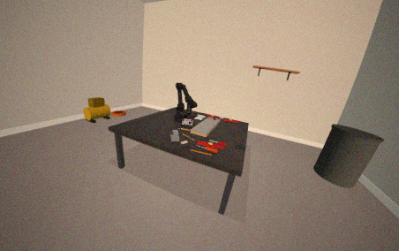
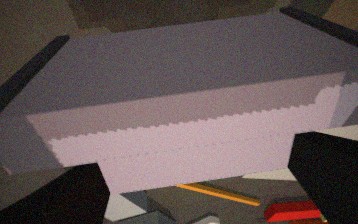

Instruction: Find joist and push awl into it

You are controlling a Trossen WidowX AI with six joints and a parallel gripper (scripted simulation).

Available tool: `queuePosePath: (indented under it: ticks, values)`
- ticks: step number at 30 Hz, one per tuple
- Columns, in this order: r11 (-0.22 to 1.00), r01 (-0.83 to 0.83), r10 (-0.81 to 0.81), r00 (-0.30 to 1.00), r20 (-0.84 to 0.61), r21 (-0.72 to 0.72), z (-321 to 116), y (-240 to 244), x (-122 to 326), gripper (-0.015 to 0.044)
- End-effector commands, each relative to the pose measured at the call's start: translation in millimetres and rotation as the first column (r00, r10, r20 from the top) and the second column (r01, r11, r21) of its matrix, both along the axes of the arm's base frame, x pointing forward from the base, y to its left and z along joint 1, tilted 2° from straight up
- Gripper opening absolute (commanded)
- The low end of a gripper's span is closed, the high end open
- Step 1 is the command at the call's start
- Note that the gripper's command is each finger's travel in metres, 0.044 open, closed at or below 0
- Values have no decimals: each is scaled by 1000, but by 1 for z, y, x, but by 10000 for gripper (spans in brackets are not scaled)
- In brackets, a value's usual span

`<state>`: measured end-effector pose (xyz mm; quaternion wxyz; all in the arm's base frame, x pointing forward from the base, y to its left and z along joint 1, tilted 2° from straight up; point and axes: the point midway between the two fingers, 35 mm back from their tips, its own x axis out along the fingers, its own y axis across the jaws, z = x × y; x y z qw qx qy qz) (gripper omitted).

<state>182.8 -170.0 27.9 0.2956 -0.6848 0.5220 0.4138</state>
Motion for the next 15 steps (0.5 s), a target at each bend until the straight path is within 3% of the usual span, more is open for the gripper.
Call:
queuePosePath:
  ticks: [1,15]
  values:
    - [999,4,-3,1000,15,-35,1,0,0,0]
    - [994,5,-1,999,38,-105,0,2,0,0]
